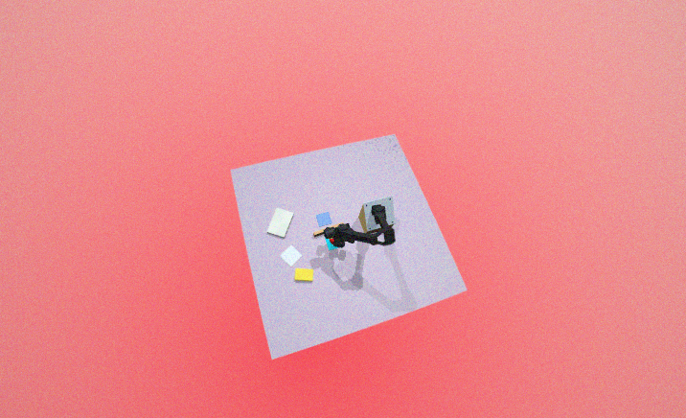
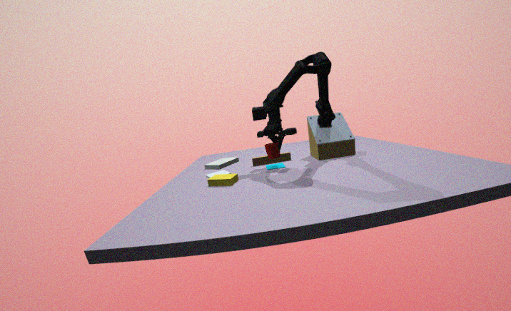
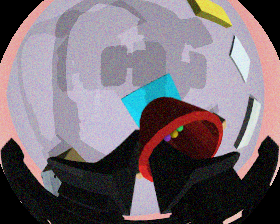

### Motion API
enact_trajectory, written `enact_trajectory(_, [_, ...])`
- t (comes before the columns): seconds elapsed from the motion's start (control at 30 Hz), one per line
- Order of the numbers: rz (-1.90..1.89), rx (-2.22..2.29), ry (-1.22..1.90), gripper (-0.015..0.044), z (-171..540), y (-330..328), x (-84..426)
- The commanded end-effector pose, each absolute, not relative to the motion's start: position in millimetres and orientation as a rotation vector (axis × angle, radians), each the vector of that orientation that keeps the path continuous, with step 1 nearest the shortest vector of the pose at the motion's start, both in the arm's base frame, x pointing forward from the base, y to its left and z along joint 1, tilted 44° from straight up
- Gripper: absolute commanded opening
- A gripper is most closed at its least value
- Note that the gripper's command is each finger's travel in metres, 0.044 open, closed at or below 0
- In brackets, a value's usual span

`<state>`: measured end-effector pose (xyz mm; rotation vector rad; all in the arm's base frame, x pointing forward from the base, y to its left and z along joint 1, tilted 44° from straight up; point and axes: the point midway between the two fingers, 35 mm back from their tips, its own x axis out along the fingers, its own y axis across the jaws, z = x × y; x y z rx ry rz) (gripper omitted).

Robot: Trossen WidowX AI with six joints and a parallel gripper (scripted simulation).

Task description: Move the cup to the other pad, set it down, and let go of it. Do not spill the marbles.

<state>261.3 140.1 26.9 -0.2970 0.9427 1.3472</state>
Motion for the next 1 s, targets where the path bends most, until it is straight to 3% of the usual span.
enact_trajectory(0.0, [1.349, -0.288, 0.950, 0.0000, 21.9, 143.9, 259.4])
enact_trajectory(0.97, [1.352, -0.290, 0.939, 0.0000, 1.8, 167.7, 256.6])
